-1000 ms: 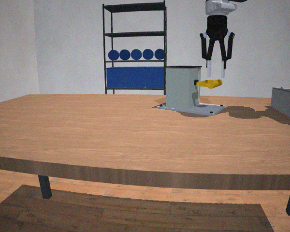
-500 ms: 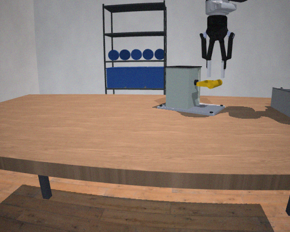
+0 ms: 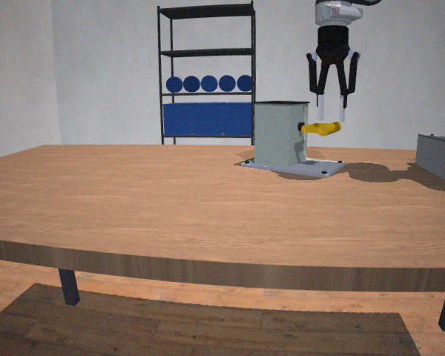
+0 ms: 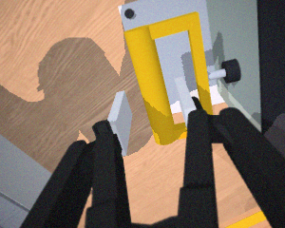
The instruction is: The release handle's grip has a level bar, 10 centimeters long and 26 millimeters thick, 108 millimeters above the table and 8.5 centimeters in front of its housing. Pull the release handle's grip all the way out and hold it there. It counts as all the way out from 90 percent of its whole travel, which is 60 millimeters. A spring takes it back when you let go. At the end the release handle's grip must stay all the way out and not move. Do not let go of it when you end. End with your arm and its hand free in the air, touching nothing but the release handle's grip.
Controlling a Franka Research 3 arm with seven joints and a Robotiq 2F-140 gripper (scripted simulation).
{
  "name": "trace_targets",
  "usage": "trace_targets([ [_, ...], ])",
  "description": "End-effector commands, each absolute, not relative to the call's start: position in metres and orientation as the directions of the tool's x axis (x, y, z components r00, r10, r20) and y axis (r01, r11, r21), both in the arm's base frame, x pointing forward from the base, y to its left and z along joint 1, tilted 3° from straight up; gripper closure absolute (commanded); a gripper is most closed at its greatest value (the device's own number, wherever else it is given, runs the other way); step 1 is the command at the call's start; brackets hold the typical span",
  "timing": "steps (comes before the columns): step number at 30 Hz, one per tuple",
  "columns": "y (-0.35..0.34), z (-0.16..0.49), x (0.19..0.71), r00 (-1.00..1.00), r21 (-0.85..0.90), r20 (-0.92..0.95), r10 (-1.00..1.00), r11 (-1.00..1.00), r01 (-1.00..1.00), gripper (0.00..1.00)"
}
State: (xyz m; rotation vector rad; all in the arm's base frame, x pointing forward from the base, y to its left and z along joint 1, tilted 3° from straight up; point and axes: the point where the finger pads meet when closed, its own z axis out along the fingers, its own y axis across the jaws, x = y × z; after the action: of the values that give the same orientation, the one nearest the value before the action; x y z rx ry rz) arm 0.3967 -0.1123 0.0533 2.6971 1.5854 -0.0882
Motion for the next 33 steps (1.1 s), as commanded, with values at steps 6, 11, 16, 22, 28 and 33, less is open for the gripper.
trace_targets([
  [6,-0.115,0.045,0.397,0.483,-0.014,-0.054,0.874,-0.484,0.875,0.68],
  [11,-0.115,0.037,0.397,0.483,-0.014,-0.054,0.874,-0.484,0.875,0.68],
  [16,-0.116,0.029,0.397,0.483,-0.014,-0.054,0.874,-0.484,0.875,0.68],
  [22,-0.116,0.022,0.396,0.483,-0.014,-0.054,0.874,-0.484,0.875,0.68],
  [28,-0.116,0.014,0.396,0.483,-0.014,-0.054,0.874,-0.484,0.875,0.68],
  [33,-0.117,0.009,0.396,0.483,-0.014,-0.054,0.874,-0.484,0.875,0.68],
])
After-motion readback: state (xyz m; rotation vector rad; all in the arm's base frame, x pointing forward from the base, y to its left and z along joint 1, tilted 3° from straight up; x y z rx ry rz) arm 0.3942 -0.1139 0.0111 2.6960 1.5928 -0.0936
